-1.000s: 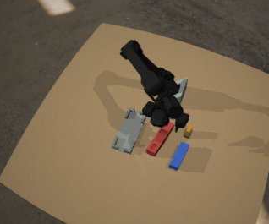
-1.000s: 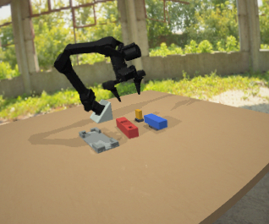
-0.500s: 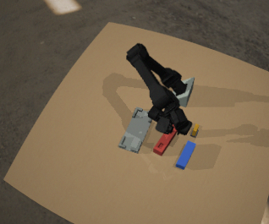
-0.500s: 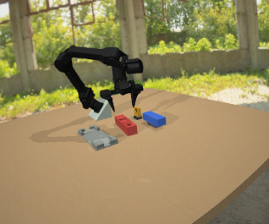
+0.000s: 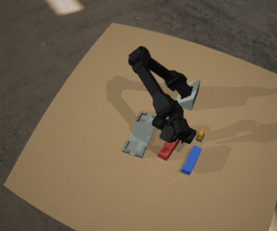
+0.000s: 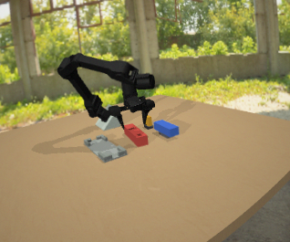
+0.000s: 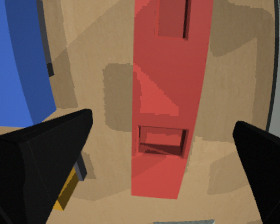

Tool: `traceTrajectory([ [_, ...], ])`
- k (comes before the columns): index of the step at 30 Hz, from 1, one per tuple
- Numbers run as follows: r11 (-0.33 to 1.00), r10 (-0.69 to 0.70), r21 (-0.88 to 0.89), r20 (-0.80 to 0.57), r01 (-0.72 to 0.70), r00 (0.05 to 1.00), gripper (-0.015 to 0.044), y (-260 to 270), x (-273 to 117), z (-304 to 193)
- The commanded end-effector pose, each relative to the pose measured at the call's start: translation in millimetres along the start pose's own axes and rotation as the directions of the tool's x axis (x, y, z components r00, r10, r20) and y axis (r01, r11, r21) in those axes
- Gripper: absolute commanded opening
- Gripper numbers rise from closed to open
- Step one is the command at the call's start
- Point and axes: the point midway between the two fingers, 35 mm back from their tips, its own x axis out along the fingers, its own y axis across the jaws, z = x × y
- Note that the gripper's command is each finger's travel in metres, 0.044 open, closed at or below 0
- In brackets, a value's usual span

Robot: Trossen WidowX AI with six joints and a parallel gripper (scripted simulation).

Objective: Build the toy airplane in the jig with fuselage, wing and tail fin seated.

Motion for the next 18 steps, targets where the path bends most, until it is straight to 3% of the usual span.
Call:
traceTrajectory([
  [1, 1.0, -0.005, -0.005, 0.003, 0.005, 1.0, 0.044, 0, 7, 0],
  [18, 1.0, -0.006, -0.005, 0.004, 0.006, 1.0, 0.044, 0, 35, 1],
])
